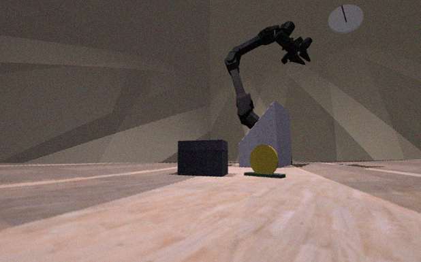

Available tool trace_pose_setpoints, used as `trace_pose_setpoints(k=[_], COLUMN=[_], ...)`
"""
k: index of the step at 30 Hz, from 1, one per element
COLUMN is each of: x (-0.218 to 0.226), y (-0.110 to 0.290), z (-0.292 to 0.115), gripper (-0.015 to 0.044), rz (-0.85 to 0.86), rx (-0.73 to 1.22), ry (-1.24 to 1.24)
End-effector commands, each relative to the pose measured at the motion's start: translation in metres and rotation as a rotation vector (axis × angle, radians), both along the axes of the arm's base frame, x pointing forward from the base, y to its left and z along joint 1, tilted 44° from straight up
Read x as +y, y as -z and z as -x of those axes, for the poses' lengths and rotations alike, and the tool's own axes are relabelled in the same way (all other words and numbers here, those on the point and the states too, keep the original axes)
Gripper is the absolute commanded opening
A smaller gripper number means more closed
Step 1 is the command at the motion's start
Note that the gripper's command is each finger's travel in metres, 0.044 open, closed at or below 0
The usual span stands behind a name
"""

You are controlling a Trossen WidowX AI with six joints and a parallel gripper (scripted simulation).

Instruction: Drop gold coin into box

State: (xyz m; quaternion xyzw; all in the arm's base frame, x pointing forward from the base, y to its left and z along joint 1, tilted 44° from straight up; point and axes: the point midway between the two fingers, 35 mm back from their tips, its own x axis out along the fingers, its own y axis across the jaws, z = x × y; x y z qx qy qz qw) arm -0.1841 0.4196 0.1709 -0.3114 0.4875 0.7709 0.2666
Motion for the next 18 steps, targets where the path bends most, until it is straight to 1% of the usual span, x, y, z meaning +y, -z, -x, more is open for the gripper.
trace_pose_setpoints(k=[1, 5, 10, 14, 18], x=[0.013, 0.017, 0.005, -0.021, -0.058], y=[0.036, 0.068, 0.105, 0.133, 0.158], z=[-0.056, -0.122, -0.204, -0.266, -0.323], gripper=[0.0161, 0.0161, 0.0161, 0.0161, 0.0161], rz=[0.175, 0.356, 0.568, 0.733, 0.885], rx=[-0.079, -0.150, -0.222, -0.271, -0.315], ry=[0.273, 0.604, 1.026, 1.383, 1.749])
